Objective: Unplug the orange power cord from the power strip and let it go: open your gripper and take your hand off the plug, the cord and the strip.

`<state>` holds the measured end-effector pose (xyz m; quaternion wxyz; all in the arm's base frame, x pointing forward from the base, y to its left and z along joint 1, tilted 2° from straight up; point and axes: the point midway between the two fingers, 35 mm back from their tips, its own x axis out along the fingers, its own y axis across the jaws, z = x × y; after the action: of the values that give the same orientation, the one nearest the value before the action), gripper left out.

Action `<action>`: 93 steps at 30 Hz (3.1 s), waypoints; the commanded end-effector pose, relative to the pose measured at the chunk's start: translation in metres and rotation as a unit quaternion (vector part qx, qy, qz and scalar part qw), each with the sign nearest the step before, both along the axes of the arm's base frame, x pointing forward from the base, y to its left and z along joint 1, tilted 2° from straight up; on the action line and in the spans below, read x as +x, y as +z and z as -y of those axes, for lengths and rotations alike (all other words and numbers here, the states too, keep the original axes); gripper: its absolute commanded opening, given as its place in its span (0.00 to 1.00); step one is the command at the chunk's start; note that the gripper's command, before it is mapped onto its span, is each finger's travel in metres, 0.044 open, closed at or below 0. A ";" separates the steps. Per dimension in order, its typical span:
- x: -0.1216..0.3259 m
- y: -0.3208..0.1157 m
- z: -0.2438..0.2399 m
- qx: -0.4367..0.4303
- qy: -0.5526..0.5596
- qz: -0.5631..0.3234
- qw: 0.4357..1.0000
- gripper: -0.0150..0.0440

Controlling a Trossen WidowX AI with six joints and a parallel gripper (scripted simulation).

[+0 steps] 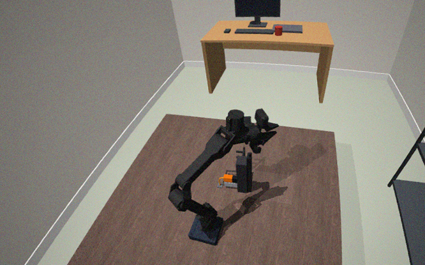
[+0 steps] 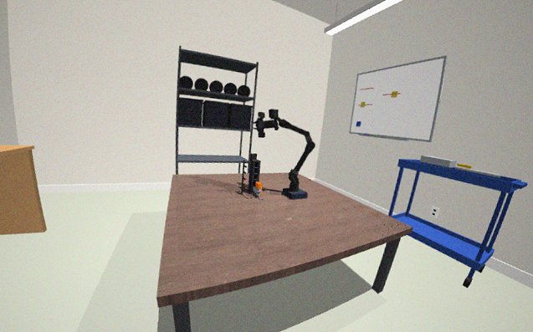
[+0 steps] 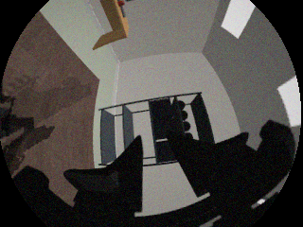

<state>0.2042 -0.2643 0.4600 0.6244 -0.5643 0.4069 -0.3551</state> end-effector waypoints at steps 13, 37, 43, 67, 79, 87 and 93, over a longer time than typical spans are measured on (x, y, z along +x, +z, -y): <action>0.106 -0.122 -0.078 0.164 0.188 -0.106 0.963 0.53; 0.081 -0.348 -0.228 0.354 0.367 -0.515 0.689 0.53; 0.068 -0.363 -0.237 0.366 0.376 -0.550 0.650 0.53; 0.065 -0.362 -0.204 0.365 0.375 -0.551 0.650 0.53; 0.064 -0.368 -0.197 0.365 0.375 -0.551 0.650 0.53; 0.064 -0.371 -0.196 0.364 0.373 -0.550 0.652 0.48; 0.064 -0.371 -0.196 0.364 0.373 -0.550 0.652 0.31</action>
<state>0.2681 -0.0684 0.0885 0.5208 -0.4876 0.5280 0.4607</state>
